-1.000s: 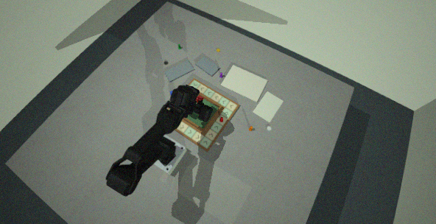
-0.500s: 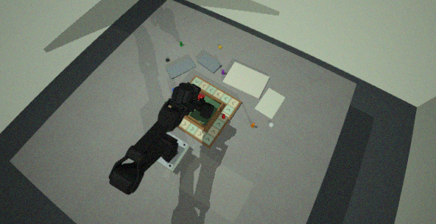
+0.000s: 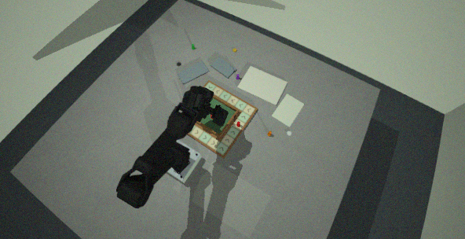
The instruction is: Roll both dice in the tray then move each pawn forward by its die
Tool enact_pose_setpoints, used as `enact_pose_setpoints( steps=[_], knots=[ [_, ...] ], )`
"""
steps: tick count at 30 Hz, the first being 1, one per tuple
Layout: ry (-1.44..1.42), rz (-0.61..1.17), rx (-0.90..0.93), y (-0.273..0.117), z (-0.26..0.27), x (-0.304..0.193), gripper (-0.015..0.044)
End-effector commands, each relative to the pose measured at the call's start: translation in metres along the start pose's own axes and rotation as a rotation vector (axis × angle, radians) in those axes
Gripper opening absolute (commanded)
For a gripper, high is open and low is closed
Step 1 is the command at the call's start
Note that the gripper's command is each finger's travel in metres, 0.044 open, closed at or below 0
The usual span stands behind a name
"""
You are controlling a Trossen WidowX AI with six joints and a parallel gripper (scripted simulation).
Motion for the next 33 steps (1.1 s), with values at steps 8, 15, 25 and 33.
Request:
enact_pose_setpoints(
  steps=[8,15,25,33],
  knots=[
    [-0.001,0.107,0.006,-0.009,-0.003,0.025,0.0440],
    [-0.003,0.460,0.044,0.018,-0.004,0.037,0.0440],
    [0.006,0.798,0.081,0.051,-0.006,0.042,0.0440],
    [0.182,0.773,0.022,0.063,0.037,0.051,0.0309]
  ],
)
Point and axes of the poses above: the point midway between the two fingers, 35 mm back from their tips, its own y axis out along the fingers, its own z axis across the jaws, x = y × z, the point moved 6 cm from there along -y, back along the fingers, and after that the axes turned 6 degrees about -y, right-handed, at the moved point
